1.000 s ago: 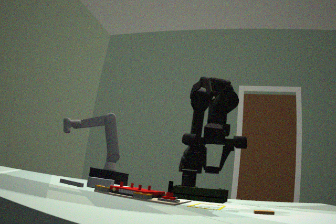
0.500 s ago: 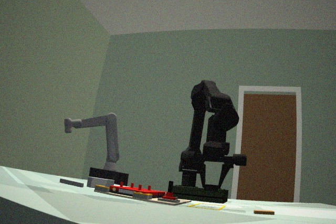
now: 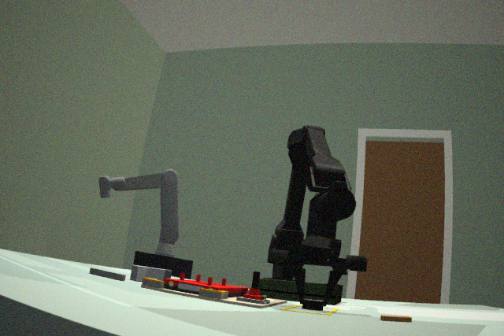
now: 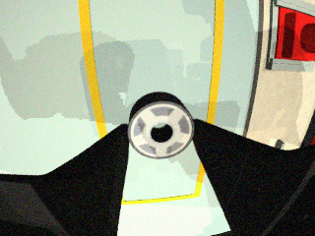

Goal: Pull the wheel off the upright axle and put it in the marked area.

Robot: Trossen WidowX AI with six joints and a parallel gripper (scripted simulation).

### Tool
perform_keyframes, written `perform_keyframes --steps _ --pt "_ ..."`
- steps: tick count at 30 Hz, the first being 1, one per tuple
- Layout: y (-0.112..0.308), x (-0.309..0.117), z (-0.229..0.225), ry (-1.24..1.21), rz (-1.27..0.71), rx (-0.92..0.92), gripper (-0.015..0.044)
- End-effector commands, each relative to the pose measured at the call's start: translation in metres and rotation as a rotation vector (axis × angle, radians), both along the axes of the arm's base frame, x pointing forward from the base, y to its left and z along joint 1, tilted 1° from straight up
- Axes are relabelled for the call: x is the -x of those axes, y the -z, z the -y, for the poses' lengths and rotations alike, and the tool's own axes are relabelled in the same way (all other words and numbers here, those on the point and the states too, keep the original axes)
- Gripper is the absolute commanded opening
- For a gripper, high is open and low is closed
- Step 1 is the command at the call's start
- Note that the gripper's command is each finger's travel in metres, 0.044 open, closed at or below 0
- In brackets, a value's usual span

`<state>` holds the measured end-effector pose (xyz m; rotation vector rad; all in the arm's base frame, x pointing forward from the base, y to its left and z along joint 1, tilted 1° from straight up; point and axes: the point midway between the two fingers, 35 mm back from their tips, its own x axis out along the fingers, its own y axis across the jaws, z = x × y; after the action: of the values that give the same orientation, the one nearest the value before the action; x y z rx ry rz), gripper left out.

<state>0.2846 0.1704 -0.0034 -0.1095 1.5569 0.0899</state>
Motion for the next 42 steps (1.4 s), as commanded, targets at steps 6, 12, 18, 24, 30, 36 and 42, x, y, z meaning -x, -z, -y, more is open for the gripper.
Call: perform_keyframes --steps 6,12,18,24,30,36,42 --pt "-0.007 -0.001 -0.001 0.000 0.002 -0.001 0.0300" --pt "-0.058 0.001 -0.001 0.003 0.005 -0.006 0.0300" --pt "-0.057 0.005 0.002 -0.001 0.005 -0.003 0.0352" --pt "-0.091 0.050 0.029 0.002 0.002 -0.003 0.0440" --pt "-0.105 0.078 0.045 0.003 0.000 -0.002 0.0440" --pt "-0.105 0.078 0.045 0.003 0.000 -0.002 0.0440" --pt "-0.105 0.078 0.045 0.003 0.000 -0.002 0.0440"
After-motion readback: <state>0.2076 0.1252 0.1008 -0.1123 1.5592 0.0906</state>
